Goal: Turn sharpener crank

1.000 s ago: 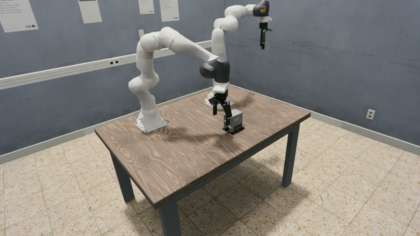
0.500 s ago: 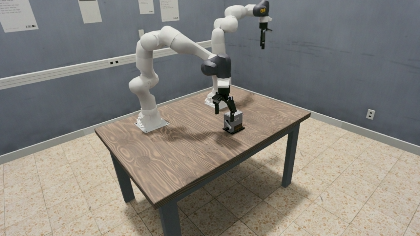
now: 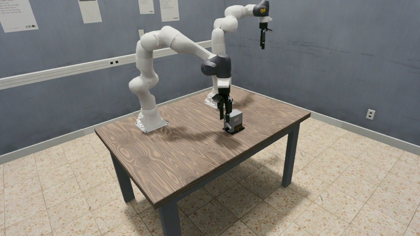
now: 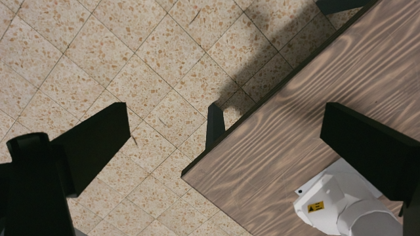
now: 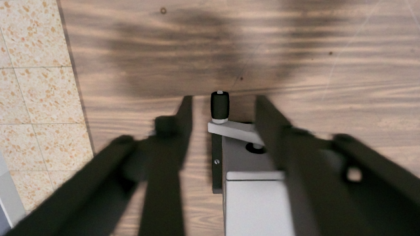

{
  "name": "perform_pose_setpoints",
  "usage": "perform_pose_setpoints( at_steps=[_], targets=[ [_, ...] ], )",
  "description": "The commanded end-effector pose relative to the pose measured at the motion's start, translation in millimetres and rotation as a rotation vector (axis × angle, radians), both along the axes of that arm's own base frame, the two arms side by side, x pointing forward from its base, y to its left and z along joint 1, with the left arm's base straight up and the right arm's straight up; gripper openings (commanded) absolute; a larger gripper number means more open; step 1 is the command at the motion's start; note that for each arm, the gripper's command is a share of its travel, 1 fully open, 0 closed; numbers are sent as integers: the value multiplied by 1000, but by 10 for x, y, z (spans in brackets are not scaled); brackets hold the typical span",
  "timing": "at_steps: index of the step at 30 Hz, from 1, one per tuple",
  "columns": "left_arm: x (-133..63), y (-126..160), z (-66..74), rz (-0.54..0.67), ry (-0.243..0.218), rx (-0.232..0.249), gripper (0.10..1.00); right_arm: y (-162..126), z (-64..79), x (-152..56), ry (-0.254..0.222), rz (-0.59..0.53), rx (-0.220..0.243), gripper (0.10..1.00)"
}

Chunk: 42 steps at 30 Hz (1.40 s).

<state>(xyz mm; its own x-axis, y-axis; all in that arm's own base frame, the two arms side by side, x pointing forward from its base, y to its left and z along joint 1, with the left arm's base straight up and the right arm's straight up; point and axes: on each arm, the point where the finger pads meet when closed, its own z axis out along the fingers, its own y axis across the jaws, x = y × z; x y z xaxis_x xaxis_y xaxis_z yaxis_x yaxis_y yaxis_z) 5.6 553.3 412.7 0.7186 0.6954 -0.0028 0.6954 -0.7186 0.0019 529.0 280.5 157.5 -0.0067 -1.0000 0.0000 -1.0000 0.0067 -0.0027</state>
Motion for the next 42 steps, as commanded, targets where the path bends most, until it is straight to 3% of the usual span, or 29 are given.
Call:
perform_pose_setpoints(
  at_steps=[1,33,34,42],
  targets=[
    [-5,12,3,7,-1,3,1000,-14,12,17,-5,4,0,99],
    [-5,12,3,7,-1,3,1000,-14,12,17,-5,4,0,99],
    [-5,12,3,7,-1,3,1000,-14,12,17,-5,4,0,387],
    [-5,12,3,7,-1,3,1000,-14,12,17,-5,4,0,387]
  ],
)
